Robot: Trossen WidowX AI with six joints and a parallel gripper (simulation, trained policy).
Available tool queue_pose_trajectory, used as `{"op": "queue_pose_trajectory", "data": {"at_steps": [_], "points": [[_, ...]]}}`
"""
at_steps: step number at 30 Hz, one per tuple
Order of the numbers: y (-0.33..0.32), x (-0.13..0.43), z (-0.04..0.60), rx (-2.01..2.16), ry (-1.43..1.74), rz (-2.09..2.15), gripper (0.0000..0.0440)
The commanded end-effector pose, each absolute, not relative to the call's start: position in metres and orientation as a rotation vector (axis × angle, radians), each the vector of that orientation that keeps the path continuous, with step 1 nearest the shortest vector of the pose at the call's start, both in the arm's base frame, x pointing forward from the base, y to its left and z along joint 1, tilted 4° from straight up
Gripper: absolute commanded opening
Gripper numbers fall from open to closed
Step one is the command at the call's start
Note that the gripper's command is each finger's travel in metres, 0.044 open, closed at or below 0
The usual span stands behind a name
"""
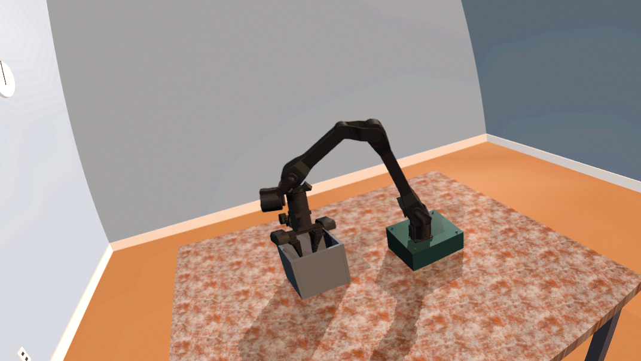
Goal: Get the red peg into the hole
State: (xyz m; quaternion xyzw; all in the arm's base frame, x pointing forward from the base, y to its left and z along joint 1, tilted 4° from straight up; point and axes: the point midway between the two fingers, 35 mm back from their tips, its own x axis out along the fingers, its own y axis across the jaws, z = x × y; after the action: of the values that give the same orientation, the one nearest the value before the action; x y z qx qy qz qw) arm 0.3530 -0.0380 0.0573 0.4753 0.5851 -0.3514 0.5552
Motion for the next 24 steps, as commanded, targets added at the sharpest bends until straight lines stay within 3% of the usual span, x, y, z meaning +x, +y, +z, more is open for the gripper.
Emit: {"op": "queue_pose_trajectory", "data": {"at_steps": [1,18,24], "points": [[-0.039,0.356,0.063,1.160,1.405,-0.805,0.0202],[-0.052,0.376,0.098,1.289,1.378,-0.700,0.0236],[-0.059,0.384,0.110,1.308,1.354,-0.654,0.0167]]}}
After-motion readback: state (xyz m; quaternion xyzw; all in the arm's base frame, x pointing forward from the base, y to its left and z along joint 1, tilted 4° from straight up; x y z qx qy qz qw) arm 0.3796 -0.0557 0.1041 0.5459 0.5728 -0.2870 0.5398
